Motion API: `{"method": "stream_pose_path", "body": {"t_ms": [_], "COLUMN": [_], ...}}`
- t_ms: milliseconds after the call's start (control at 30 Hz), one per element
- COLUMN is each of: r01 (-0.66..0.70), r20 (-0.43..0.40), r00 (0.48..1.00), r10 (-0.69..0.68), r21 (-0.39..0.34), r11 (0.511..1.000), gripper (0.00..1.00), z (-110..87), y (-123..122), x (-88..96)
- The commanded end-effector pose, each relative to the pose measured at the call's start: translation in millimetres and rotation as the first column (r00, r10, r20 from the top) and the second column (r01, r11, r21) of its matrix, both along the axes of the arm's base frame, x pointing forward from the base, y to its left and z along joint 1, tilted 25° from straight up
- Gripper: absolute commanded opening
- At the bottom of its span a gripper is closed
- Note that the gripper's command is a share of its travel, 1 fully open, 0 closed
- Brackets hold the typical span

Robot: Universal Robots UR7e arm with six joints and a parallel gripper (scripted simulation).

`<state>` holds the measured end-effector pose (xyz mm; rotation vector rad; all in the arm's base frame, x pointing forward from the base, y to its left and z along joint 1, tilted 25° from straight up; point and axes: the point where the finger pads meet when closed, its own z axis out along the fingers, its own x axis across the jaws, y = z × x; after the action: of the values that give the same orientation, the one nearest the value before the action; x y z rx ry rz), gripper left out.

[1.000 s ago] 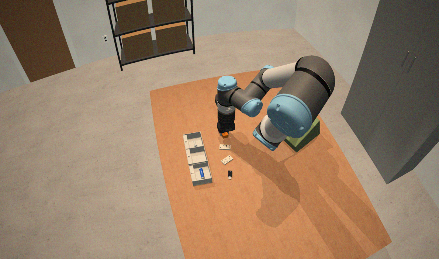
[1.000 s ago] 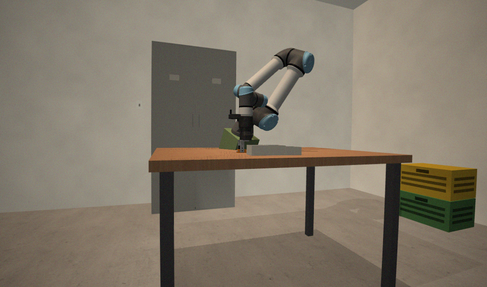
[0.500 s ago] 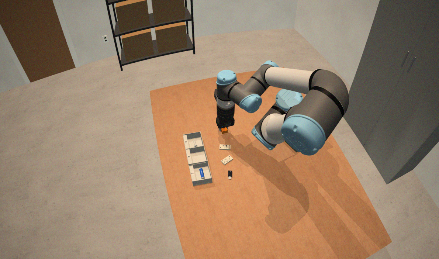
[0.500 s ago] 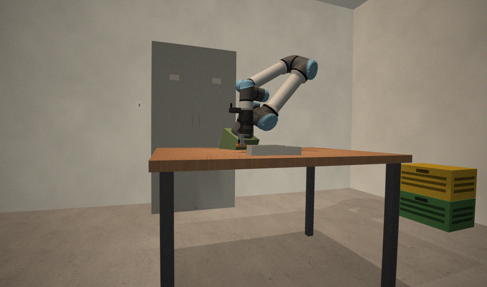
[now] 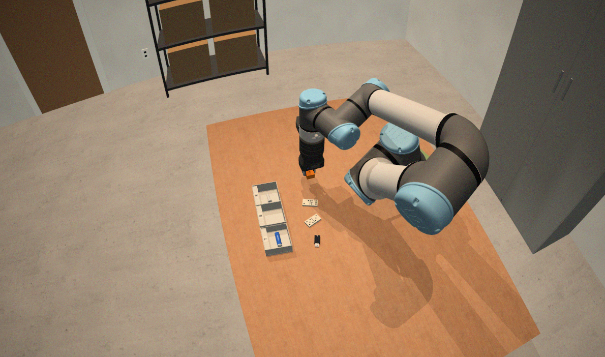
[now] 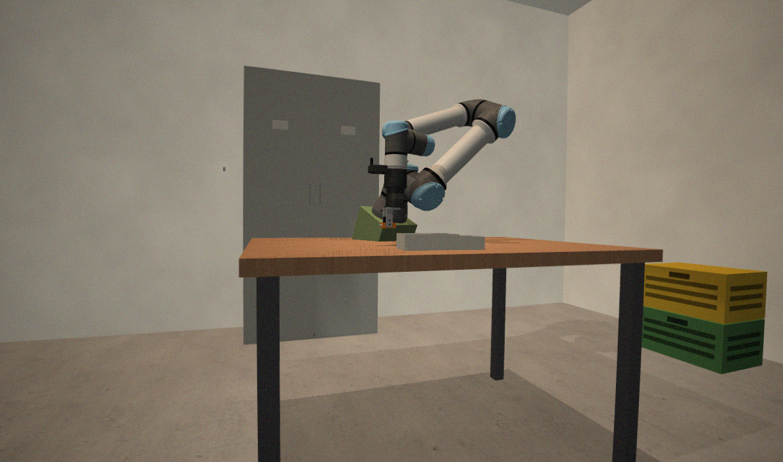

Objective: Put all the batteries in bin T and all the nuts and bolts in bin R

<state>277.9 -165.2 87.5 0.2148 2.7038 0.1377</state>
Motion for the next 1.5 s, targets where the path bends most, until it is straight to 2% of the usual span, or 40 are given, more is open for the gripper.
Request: {"method": "stream_pose_path", "body": {"t_ms": [0, 367, 433, 667, 867, 933, 1433, 1467], "r01": [-0.003, -0.005, -0.003, -0.003, -0.006, -0.006, -0.006, -0.006], "r20": [0.005, 0.004, 0.005, 0.005, 0.003, 0.003, 0.005, 0.005], "r00": [1.0, 1.0, 1.0, 1.0, 1.0, 1.0, 1.0, 1.0], "r10": [0.003, 0.005, 0.003, 0.003, 0.006, 0.006, 0.006, 0.006], "r21": [0.005, 0.008, 0.003, 0.003, 0.006, 0.006, 0.006, 0.006], "r11": [1.0, 1.0, 1.0, 1.0, 1.0, 1.0, 1.0, 1.0], "gripper": [0.5, 0.5, 0.5, 0.5, 0.5, 0.5, 0.5, 0.5], "z": [1.6, 0.3, 8.6, 8.6, 21.0, 21.0, 53.9, 53.9], "y": [0.5, 1.7, -0.3, -0.3, 24.1, 24.1, 82.7, 82.7], "x": [-1.3, -1.2, -4.4, -4.4, 20.2, 20.2, 80.9, 80.9]}}
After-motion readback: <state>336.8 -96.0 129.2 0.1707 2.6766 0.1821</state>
